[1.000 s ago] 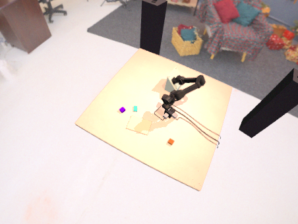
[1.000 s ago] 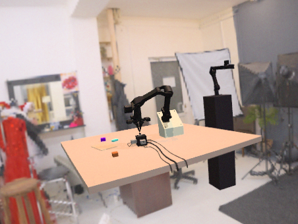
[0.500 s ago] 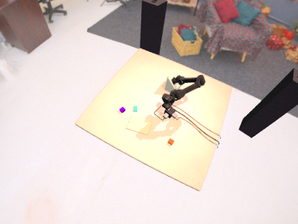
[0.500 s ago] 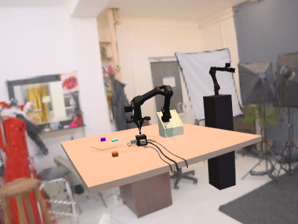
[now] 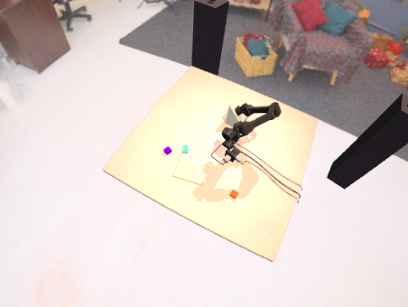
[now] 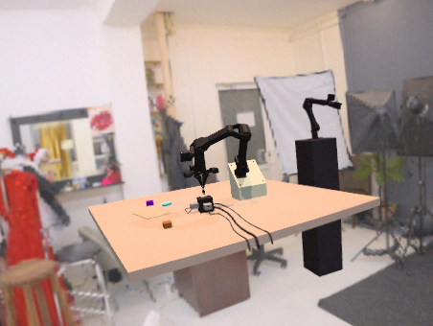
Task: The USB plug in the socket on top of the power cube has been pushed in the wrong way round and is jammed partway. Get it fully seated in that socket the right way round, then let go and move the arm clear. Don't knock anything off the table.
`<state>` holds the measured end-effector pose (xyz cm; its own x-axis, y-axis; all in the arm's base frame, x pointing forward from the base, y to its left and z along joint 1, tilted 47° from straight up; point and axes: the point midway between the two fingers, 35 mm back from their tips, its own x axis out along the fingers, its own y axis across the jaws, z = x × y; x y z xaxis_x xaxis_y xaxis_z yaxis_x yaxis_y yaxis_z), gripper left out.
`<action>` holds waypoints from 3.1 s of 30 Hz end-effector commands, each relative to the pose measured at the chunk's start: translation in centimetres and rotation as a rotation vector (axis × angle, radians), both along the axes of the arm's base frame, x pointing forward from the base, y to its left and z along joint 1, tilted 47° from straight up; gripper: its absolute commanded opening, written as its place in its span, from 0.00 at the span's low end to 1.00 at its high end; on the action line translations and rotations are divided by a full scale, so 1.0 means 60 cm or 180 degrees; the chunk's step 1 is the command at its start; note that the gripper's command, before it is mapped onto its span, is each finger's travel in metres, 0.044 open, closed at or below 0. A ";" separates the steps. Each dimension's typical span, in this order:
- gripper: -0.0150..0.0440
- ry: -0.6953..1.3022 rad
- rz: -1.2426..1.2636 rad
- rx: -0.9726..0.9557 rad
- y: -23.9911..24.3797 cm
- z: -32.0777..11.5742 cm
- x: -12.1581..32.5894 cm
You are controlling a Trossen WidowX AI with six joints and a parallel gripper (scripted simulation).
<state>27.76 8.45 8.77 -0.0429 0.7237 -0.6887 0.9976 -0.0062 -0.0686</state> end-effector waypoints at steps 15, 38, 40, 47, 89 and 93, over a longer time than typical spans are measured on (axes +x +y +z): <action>0.25 -0.0039 -0.0007 -0.0015 -0.016 0.016 0.006; 0.25 -0.1002 0.0942 0.0055 -0.013 0.012 0.002; 0.25 -0.1122 0.1056 0.0062 -0.013 0.012 0.002; 0.25 -0.1545 0.1458 0.0086 -0.013 0.012 0.002; 0.25 -0.4076 0.3871 0.0232 -0.013 0.012 0.002; 0.25 -0.4317 0.4101 0.0246 -0.013 0.012 0.002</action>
<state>27.93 7.66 9.53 -0.0384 0.7235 -0.6892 -0.1877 0.6722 0.7162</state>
